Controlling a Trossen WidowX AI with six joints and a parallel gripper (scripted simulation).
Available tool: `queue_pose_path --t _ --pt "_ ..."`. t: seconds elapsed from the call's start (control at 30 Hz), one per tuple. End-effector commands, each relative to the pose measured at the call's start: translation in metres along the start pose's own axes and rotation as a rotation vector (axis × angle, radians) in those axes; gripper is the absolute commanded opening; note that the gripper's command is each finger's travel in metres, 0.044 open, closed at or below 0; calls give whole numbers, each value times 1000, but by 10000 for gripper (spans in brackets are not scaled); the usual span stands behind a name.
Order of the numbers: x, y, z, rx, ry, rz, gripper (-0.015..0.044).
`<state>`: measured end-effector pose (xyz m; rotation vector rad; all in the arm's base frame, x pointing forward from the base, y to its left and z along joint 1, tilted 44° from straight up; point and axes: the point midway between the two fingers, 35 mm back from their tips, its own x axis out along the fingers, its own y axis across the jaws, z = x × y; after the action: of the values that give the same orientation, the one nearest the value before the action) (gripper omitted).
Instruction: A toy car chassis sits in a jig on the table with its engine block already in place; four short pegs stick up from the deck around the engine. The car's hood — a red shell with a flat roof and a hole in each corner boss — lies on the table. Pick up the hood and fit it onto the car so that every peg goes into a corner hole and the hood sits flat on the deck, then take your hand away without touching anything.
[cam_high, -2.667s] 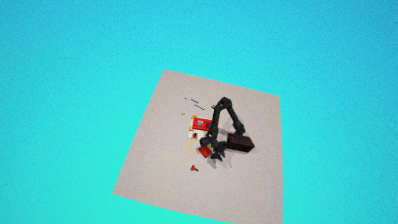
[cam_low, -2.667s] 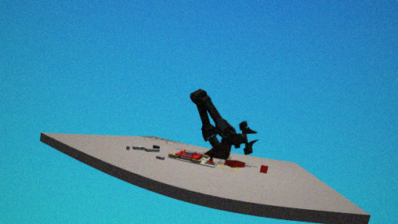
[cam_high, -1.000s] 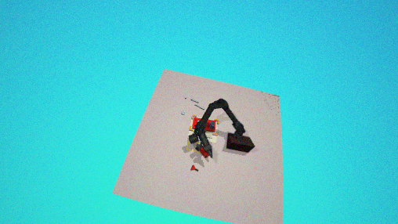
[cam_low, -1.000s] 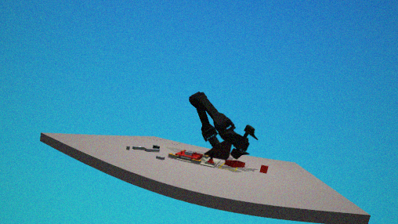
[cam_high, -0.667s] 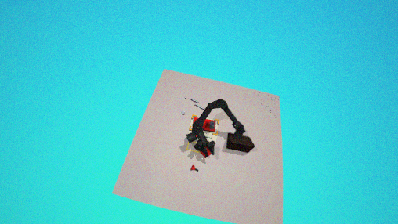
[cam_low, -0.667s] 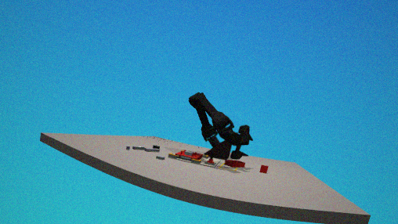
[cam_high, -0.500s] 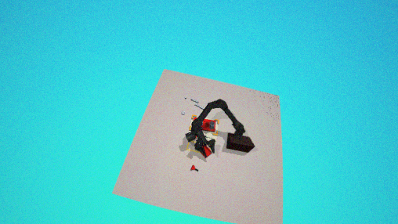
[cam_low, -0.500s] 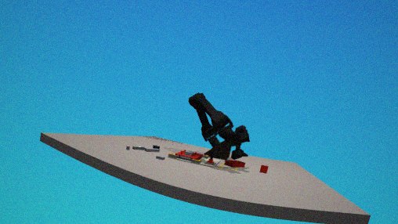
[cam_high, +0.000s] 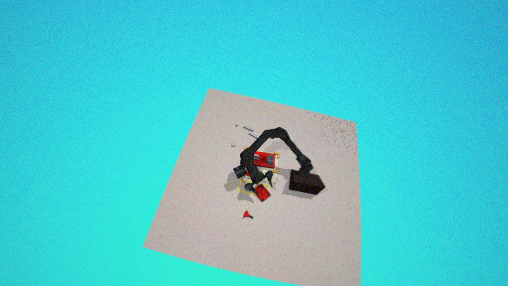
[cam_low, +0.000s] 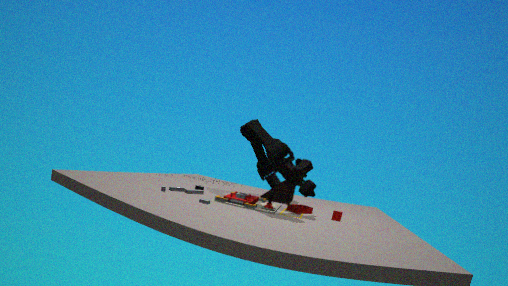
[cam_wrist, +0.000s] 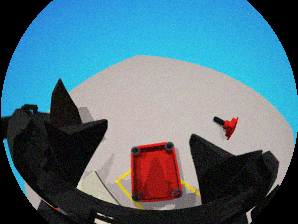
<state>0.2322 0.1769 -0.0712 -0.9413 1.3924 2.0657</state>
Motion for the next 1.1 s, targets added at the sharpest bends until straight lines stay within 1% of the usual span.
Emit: queue_pose_path --t 0.0,0.07,0.13,1.07 --pt "-6 1 -6 -192 34 27 440" --pt "-9 2 -9 -292 48 41 440" --pt "-11 3 -10 -329 53 46 440" --pt "-7 -2 -20 -330 54 40 440"
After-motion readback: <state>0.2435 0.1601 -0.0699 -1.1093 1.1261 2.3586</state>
